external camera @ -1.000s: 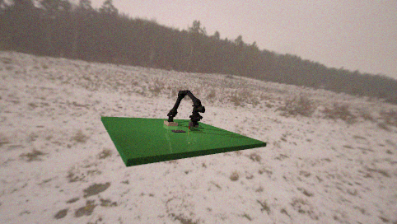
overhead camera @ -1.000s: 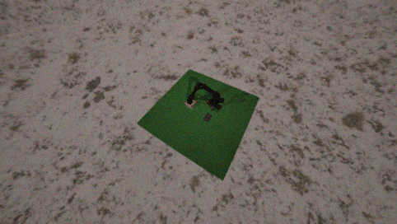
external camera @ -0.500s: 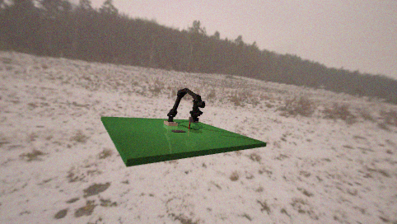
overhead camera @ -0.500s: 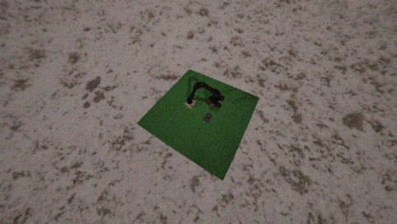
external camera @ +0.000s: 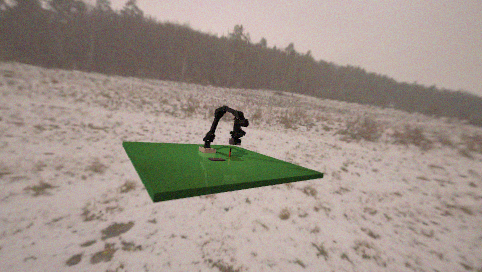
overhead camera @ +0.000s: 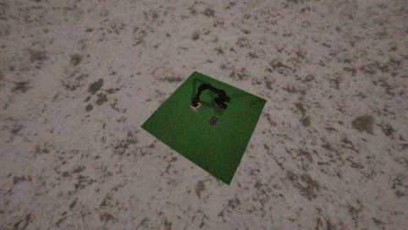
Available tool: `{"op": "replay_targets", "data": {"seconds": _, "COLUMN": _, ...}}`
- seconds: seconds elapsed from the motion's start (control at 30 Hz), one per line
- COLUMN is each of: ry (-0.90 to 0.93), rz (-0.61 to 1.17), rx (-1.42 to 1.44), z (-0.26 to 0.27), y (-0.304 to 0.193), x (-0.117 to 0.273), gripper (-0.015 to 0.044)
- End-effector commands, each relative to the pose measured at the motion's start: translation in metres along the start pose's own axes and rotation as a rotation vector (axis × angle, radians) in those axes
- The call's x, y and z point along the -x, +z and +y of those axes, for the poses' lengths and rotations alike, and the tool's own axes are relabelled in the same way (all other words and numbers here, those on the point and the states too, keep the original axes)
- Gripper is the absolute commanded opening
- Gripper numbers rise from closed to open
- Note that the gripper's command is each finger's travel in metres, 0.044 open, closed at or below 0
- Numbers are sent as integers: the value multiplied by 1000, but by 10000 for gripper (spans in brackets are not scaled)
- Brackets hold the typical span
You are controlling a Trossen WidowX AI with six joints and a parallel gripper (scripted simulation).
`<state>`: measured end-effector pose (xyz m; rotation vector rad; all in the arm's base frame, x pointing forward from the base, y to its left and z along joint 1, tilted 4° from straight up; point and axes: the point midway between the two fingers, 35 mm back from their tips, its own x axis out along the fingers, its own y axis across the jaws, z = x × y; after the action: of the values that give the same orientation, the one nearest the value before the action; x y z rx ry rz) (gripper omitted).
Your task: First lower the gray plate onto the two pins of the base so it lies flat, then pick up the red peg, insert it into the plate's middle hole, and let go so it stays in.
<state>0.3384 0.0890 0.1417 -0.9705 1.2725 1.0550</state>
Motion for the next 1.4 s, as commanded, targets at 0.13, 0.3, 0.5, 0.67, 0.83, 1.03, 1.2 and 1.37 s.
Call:
{"op": "replay_targets", "data": {"seconds": 0.13, "ry": -9, "rz": 3, "rx": 40, "z": -12, "y": -19, "x": -8, "gripper": 0}}
{"op": "replay_targets", "data": {"seconds": 0.3, "ry": -9, "rz": 4, "rx": 69, "z": -19, "y": -32, "x": -16, "gripper": 0}}
{"op": "replay_targets", "data": {"seconds": 0.5, "ry": -10, "rz": 6, "rx": 104, "z": -26, "y": -48, "x": -25, "gripper": 0}}
{"op": "replay_targets", "data": {"seconds": 0.67, "ry": -10, "rz": 7, "rx": 134, "z": -31, "y": -62, "x": -32, "gripper": 0}}
{"op": "replay_targets", "data": {"seconds": 0.83, "ry": -10, "rz": 8, "rx": 163, "z": -35, "y": -76, "x": -40, "gripper": 0}}
{"op": "replay_targets", "data": {"seconds": 1.03, "ry": -10, "rz": 10, "rx": 198, "z": -39, "y": -93, "x": -48, "gripper": 0}}
{"op": "replay_targets", "data": {"seconds": 1.2, "ry": -10, "rz": 11, "rx": 227, "z": -41, "y": -108, "x": -56, "gripper": 0}}
{"op": "replay_targets", "data": {"seconds": 1.37, "ry": -9, "rz": 12, "rx": 256, "z": -43, "y": -122, "x": -63, "gripper": 0}}
